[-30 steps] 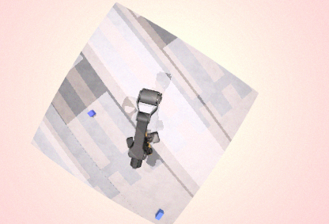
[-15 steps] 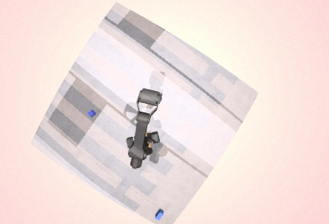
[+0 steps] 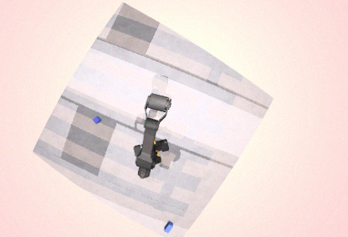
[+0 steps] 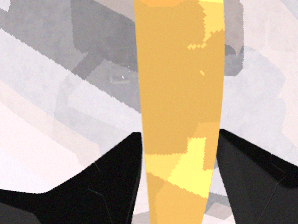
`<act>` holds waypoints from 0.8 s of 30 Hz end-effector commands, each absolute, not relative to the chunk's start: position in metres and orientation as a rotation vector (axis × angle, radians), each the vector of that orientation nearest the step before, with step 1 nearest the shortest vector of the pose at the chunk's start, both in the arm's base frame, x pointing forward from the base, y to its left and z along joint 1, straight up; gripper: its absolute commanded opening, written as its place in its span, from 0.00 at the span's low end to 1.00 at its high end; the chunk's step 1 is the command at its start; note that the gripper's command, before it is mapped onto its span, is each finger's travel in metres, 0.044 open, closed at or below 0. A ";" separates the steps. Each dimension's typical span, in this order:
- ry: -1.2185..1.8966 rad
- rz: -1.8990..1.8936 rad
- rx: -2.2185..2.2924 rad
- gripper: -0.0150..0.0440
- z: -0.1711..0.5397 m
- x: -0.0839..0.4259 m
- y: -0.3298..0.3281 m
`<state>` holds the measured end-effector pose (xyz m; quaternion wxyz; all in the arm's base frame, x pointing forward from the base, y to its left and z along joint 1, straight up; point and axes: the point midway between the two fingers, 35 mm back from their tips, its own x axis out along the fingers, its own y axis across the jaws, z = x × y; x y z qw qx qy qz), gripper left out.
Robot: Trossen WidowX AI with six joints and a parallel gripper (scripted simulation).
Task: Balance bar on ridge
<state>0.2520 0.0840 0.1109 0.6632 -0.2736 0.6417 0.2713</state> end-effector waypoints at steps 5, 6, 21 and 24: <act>1.450 0.613 -0.618 0.57 0.111 0.252 0.084; 1.450 0.613 -0.618 0.57 0.111 0.252 0.084; 1.450 0.613 -0.618 1.00 0.118 0.253 0.084; 1.450 0.613 -0.618 1.00 0.150 0.255 0.085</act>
